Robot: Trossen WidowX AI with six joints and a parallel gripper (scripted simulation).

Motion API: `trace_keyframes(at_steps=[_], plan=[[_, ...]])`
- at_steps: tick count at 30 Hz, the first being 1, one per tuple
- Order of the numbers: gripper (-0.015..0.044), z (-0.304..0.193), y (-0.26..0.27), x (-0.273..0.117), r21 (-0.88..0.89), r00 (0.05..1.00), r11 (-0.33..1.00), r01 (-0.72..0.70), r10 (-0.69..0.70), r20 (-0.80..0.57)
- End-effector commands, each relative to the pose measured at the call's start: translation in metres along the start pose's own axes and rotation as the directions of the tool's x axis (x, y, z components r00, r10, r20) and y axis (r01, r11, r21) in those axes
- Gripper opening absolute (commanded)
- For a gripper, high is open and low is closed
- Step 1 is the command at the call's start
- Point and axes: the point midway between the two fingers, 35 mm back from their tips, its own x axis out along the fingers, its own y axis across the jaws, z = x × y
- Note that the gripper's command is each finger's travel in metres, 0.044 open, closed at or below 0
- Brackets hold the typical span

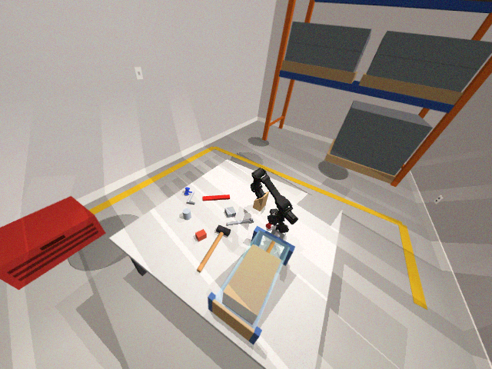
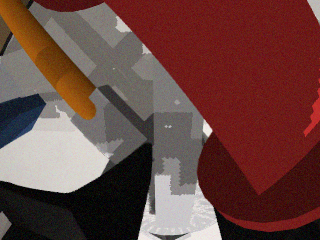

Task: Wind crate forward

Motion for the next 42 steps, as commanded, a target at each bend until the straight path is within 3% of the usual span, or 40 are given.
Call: trace_keyframes(at_steps=[1,8,15,24,39,42], plan=[[0.0263,0.0,0.001,0.0,0.003,1.0,1.0,-0.004,0.004,0.0],[0.044,0.0,0.001,0.0,0.003,1.0,1.0,-0.004,0.004,0.0],[0.044,0.001,0.004,-0.014,0.003,1.0,1.0,-0.006,0.006,-0.007],[0.044,0.007,-0.001,-0.125,-0.001,0.998,1.0,-0.015,0.015,-0.061],[0.044,0.007,-0.003,-0.126,-0.007,0.998,1.0,-0.012,0.012,-0.058],[0.0361,0.009,-0.003,-0.124,-0.097,0.998,0.995,-0.018,0.012,-0.059]])
